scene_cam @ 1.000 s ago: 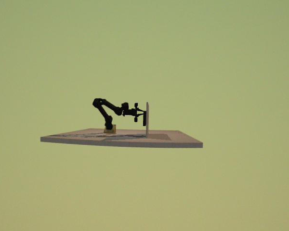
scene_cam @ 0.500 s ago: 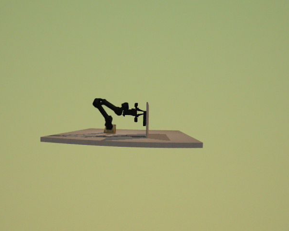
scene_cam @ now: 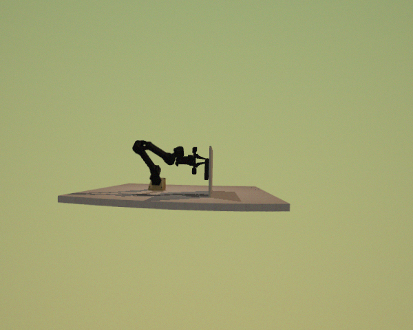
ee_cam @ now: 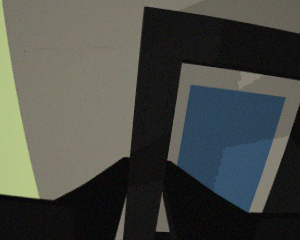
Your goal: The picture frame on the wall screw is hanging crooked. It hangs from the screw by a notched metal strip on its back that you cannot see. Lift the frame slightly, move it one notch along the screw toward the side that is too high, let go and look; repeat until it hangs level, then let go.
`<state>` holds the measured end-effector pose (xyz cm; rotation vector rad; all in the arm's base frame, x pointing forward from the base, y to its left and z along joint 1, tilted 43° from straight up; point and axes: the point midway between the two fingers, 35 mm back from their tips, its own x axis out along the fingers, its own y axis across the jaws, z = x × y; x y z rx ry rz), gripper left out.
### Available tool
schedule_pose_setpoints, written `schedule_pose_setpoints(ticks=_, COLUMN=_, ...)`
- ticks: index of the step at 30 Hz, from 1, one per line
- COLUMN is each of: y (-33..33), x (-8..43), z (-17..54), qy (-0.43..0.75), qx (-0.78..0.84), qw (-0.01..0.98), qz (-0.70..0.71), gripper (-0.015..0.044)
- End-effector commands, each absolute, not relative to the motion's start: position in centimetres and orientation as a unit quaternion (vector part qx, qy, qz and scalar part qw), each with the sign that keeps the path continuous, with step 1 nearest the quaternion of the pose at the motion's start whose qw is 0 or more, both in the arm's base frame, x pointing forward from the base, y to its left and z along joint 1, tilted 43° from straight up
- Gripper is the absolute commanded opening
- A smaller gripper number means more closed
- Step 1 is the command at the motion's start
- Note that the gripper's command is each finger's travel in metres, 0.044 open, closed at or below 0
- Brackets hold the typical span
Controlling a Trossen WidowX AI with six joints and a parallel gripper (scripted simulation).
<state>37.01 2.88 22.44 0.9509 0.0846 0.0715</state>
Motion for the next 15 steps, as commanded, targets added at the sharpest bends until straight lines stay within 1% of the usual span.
schedule_pose_setpoints(ticks=1, y=3.11, x=37.00, z=22.54, qy=0.039, qx=0.458, qw=0.887, qz=0.039, gripper=0.0000)
schedule_pose_setpoints(ticks=15, y=3.54, x=36.95, z=22.33, qy=0.040, qx=0.458, qw=0.887, qz=0.039, gripper=0.0000)
